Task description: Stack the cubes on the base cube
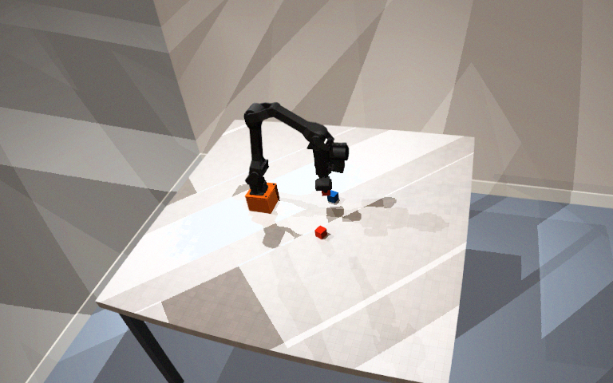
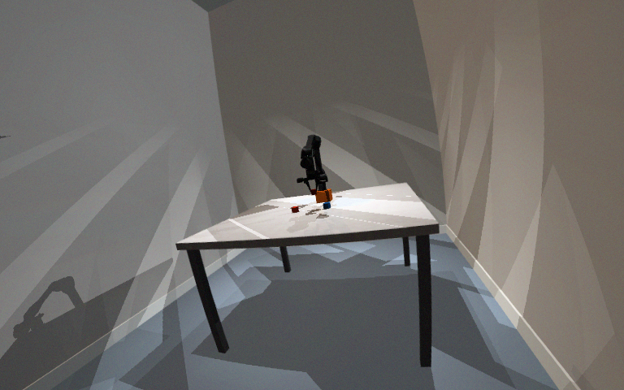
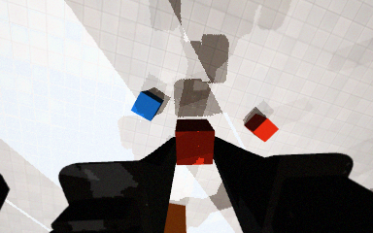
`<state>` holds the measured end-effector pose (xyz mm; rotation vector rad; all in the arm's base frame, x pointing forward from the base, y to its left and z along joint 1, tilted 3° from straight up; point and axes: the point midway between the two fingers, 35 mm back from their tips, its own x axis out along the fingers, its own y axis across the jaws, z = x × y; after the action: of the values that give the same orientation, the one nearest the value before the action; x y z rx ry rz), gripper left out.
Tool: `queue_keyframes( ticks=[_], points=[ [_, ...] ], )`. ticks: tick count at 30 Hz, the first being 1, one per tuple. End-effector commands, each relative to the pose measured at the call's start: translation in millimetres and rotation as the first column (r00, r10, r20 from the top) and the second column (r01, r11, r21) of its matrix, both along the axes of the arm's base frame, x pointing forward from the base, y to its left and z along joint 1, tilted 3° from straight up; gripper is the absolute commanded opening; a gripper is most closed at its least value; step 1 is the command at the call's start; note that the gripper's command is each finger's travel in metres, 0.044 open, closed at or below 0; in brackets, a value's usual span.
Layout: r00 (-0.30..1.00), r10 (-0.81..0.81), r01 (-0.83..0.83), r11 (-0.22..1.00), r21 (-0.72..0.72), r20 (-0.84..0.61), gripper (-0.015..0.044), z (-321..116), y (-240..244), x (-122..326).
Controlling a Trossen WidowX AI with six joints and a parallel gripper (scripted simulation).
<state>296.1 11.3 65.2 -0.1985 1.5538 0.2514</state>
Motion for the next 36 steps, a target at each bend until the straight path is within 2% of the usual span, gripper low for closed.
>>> queue_keyframes(
  ticks=[1, 9, 17, 26, 36],
  points=[
    [0.994, -0.109, 0.109, 0.994, 0.004, -0.007, 0.0105, -3, 8, 0],
    [0.943, -0.332, 0.332, 0.943, 0.002, -0.016, 0.0105, -8, 23, 0],
    [0.842, -0.538, 0.538, 0.843, -0.001, -0.025, 0.0105, -13, 38, -1],
    [0.677, -0.735, 0.736, 0.677, -0.008, -0.034, 0.0105, -18, 55, -3],
    [0.44, -0.897, 0.897, 0.441, -0.018, -0.042, 0.0105, -24, 74, -6]
  ],
)
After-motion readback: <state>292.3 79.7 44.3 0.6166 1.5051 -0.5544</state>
